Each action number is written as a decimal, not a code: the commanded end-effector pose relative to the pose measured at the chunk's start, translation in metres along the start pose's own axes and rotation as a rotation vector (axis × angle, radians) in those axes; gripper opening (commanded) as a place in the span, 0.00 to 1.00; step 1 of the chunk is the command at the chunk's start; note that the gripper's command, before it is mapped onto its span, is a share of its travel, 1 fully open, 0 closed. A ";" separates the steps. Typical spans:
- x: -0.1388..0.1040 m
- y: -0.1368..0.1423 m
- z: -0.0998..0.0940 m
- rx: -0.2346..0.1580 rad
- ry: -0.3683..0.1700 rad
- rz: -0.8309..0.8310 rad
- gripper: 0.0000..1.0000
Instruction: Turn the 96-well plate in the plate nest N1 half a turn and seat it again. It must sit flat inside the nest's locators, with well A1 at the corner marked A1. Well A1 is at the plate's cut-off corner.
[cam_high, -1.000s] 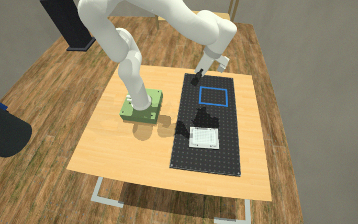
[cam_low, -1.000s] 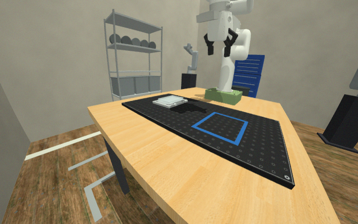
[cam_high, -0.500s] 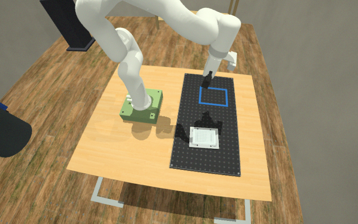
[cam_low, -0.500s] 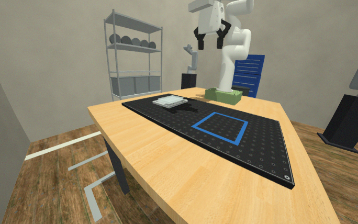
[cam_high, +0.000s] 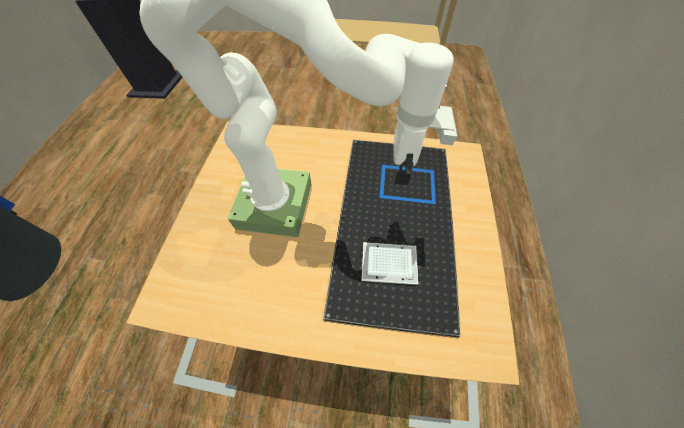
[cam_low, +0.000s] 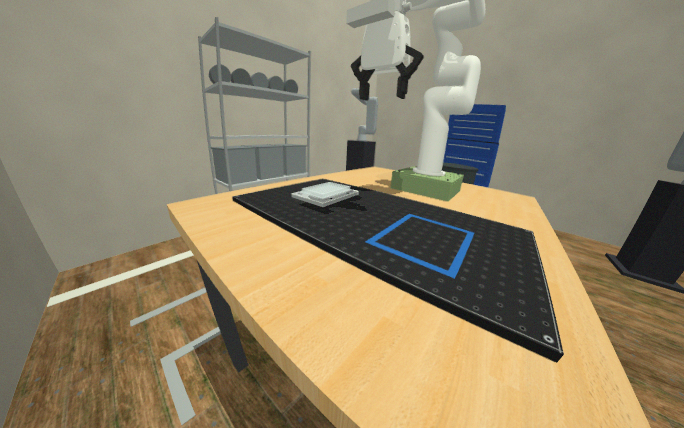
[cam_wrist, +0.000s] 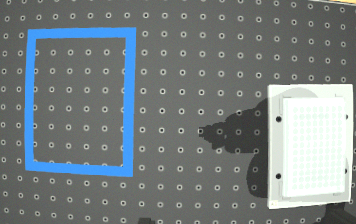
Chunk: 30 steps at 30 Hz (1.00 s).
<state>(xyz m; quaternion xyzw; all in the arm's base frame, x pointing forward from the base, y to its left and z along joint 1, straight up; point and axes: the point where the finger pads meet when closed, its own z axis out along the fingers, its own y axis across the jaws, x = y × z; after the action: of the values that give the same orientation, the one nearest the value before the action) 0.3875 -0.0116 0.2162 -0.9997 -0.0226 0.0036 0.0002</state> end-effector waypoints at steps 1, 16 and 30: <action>0.004 0.016 0.015 -0.002 0.018 -0.015 1.00; 0.007 0.061 0.062 -0.002 0.018 -0.015 1.00; 0.009 0.102 0.106 -0.002 0.018 -0.015 1.00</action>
<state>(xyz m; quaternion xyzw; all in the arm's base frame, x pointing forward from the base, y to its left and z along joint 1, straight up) 0.3977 -0.1011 0.1219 -0.9995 -0.0300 -0.0037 -0.0011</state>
